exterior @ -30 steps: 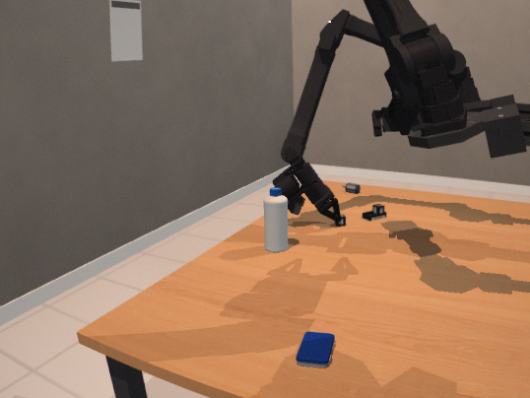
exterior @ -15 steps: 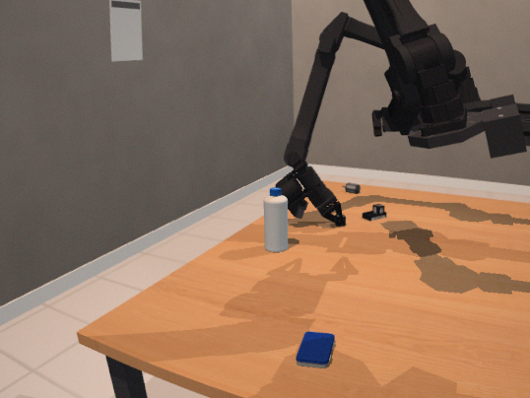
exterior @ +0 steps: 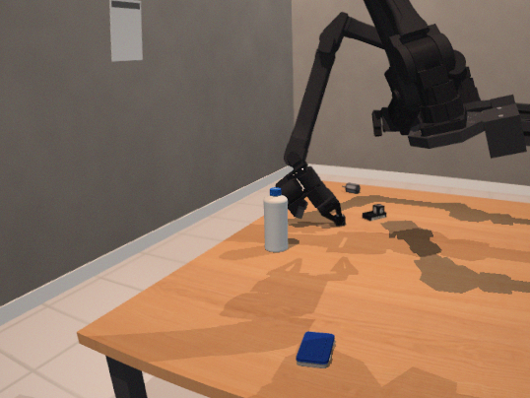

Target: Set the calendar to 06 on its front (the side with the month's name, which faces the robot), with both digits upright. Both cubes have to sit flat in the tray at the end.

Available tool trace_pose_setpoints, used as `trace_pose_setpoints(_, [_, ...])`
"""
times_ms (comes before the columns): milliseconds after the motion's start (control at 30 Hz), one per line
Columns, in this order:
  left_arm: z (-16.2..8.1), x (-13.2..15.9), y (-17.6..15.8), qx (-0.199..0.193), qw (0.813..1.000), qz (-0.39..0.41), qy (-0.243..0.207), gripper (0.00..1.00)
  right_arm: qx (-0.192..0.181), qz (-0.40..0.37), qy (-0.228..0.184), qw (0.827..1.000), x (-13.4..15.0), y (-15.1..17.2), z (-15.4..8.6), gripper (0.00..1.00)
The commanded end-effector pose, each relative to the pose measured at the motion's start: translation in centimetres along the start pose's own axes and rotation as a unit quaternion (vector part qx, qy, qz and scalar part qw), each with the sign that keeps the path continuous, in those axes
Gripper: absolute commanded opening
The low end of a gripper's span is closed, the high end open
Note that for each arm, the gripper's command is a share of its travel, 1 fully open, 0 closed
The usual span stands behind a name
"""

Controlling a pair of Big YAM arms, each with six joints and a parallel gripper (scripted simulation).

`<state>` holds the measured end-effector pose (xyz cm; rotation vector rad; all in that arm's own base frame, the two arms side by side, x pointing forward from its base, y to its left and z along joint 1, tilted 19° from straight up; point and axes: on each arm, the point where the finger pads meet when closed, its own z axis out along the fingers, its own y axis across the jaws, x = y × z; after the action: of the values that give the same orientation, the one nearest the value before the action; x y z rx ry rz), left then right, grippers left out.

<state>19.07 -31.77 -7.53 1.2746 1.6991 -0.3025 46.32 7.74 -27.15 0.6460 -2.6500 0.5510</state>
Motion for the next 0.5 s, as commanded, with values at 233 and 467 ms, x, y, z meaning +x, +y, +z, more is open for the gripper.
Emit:
trace_pose_setpoints(233, [-0.09, -0.43, 0.31, -0.004, 1.000, -0.007, -0.008, 1.00, 0.001, 0.000, -0.004, 1.000, -0.25, -0.07, -0.36, 0.26])
trace_pose_setpoints(467, [-0.09, -0.43, 0.31, -0.004, 1.000, -0.007, -0.008, 1.00, 0.001, 0.000, -0.004, 1.000, -0.25, -0.07, -0.36, 0.11])
